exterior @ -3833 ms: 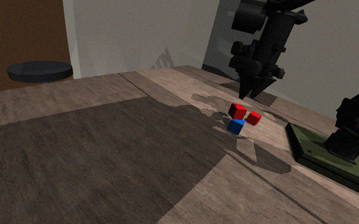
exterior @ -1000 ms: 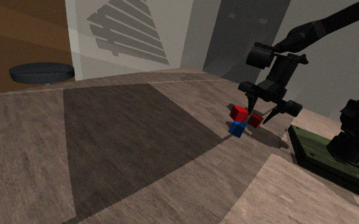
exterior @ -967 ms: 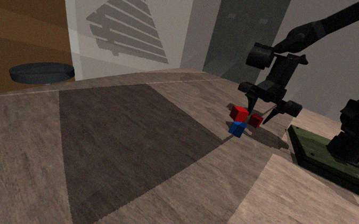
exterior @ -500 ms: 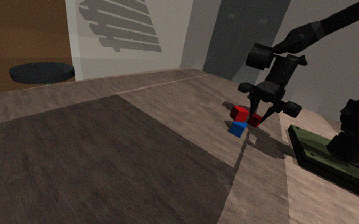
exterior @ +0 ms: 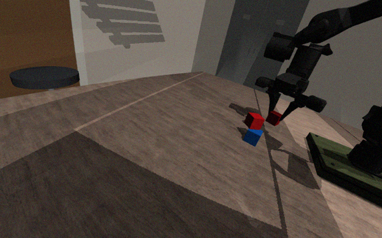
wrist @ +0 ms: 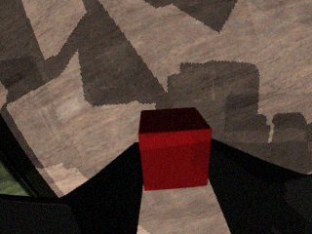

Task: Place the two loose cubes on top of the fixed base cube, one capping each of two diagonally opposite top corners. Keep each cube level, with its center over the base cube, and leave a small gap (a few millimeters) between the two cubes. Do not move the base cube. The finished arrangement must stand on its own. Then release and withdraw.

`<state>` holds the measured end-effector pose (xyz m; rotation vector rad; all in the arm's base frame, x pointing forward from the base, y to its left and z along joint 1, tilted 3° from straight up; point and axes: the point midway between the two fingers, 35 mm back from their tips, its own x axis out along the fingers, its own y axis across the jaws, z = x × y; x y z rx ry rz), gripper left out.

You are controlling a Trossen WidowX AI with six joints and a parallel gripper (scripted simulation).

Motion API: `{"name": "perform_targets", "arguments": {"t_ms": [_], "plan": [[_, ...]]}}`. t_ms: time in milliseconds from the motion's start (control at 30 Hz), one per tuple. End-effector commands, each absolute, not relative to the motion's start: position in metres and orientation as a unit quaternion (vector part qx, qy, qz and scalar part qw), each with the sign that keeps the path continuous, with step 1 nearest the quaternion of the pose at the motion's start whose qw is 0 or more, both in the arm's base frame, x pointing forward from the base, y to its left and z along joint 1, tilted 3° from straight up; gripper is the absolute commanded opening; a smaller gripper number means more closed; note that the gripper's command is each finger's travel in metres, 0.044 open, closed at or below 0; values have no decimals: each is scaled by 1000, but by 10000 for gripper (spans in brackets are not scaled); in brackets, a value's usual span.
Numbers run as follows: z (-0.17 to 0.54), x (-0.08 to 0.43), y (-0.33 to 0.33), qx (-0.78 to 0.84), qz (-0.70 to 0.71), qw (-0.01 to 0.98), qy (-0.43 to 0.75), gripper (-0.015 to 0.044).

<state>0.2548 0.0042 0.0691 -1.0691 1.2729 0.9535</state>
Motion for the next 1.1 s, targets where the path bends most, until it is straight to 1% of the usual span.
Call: {"name": "perform_targets", "arguments": {"t_ms": [0, 833, 1067], "plan": [[82, 255, 5, -458, 407, 576, 541, 105], [142, 243, 5, -463, 413, 566, 543, 105], [142, 246, 13, -417, 370, 601, 573, 105]]}}
